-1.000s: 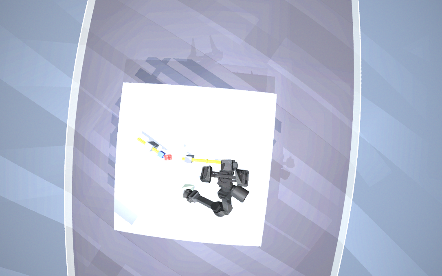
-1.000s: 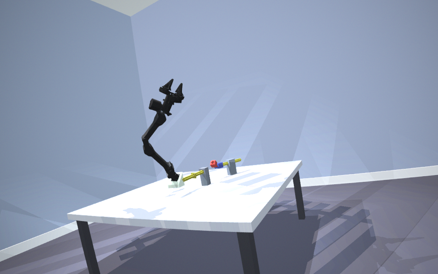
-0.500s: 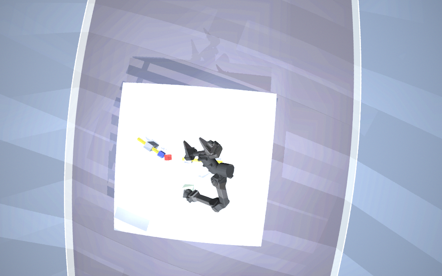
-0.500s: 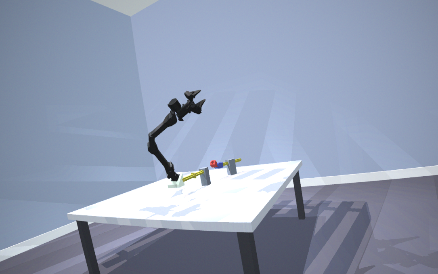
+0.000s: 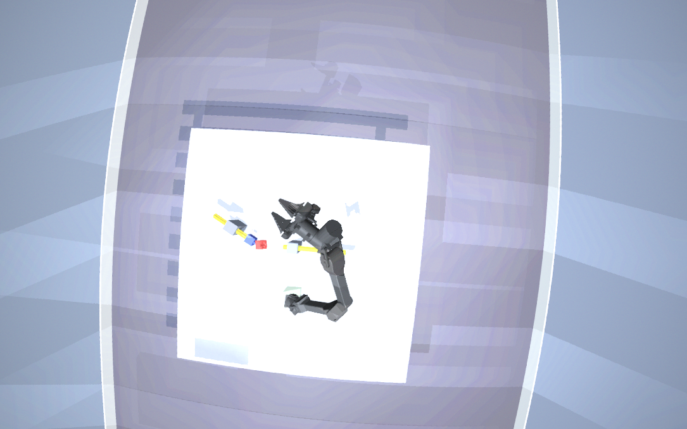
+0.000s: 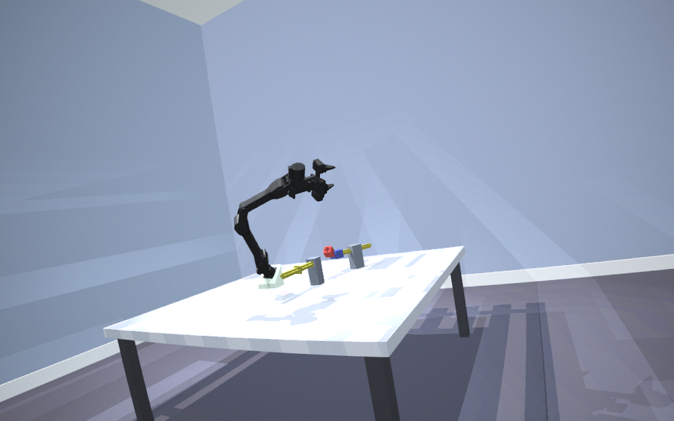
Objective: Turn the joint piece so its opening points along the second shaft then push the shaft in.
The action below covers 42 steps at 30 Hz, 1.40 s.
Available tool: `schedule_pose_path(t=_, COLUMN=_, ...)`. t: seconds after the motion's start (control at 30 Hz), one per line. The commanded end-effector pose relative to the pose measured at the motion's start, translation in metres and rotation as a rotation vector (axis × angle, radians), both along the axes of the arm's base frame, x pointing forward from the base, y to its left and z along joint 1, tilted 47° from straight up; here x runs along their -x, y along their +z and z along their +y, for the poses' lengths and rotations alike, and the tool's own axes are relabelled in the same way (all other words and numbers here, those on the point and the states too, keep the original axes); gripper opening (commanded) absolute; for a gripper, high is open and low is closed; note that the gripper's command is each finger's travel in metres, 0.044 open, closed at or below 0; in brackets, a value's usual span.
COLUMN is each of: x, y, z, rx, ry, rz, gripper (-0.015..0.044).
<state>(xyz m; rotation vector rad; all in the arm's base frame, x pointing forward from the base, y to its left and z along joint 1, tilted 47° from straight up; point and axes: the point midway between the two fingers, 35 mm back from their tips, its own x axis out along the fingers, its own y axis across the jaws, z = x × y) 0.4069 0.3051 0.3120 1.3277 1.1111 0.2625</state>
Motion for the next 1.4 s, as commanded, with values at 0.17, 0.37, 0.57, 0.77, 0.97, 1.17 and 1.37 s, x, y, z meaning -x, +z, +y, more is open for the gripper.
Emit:
schedule_pose_path(t=0.17, x=0.006, y=-0.080, z=-0.025, rx=0.204, ry=0.073, rz=0.186, gripper=0.0440)
schedule_pose_path(t=0.37, x=0.021, y=-0.129, z=-0.048, rx=0.325, ry=0.141, rz=0.335, gripper=0.0440)
schedule_pose_path(t=0.57, x=0.042, y=-0.169, z=-0.072, rx=0.418, ry=0.222, rz=0.494, gripper=0.0440)
schedule_pose_path(t=0.77, x=0.068, y=-0.198, z=-0.095, rx=0.479, ry=0.312, rz=0.662, gripper=0.0440)
schedule_pose_path(t=0.97, x=0.095, y=-0.216, z=-0.117, rx=0.507, ry=0.408, rz=0.834, gripper=0.0440)
schedule_pose_path(t=1.17, x=0.120, y=-0.224, z=-0.134, rx=0.502, ry=0.494, rz=0.987, gripper=0.0440)
schedule_pose_path(t=1.37, x=0.122, y=-0.228, z=-0.135, rx=0.534, ry=0.530, rz=0.974, gripper=0.0440)
